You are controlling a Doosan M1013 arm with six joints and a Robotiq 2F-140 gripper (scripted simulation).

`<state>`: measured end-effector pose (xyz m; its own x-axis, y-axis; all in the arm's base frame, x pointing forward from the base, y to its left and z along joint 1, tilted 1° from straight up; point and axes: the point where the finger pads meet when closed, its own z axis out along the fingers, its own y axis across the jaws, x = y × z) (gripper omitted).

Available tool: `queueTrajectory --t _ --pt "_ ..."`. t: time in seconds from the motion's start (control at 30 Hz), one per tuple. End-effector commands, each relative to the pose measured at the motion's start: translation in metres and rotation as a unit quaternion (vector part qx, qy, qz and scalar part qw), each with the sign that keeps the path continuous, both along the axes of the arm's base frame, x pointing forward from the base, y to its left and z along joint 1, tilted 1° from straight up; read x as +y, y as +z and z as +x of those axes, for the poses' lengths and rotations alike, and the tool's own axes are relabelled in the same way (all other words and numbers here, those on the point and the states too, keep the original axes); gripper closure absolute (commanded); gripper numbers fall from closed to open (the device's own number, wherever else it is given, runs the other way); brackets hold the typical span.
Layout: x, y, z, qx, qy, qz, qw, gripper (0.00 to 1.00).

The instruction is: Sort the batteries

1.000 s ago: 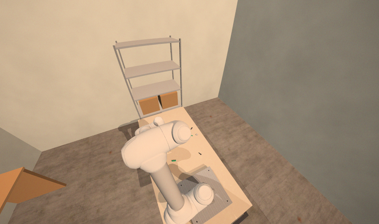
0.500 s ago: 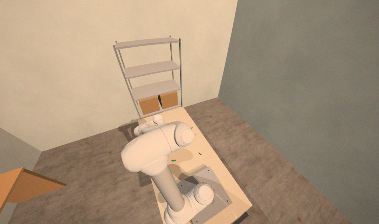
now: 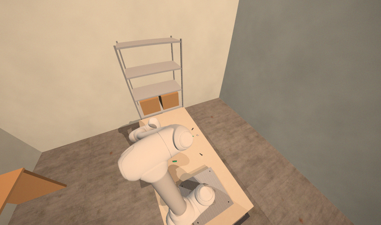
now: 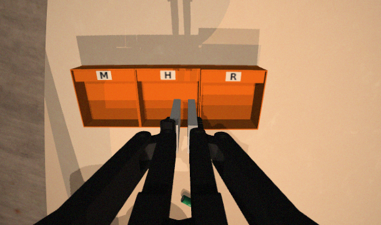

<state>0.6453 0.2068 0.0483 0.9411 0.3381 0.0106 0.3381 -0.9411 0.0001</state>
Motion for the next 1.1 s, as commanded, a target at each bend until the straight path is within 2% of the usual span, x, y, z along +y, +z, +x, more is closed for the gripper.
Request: queueTrajectory --t 0.0,0.27,0.97,1.07 --pt "0.018 0.000 -0.006 0.000 0.000 0.000 1.000 0.85" --pt "0.027 0.000 -0.009 0.000 0.000 0.000 1.000 0.85" --pt "0.027 -0.051 -0.009 0.000 0.000 0.000 1.000 0.85" --pt "0.027 -0.052 -0.009 0.000 0.000 0.000 1.000 0.85"
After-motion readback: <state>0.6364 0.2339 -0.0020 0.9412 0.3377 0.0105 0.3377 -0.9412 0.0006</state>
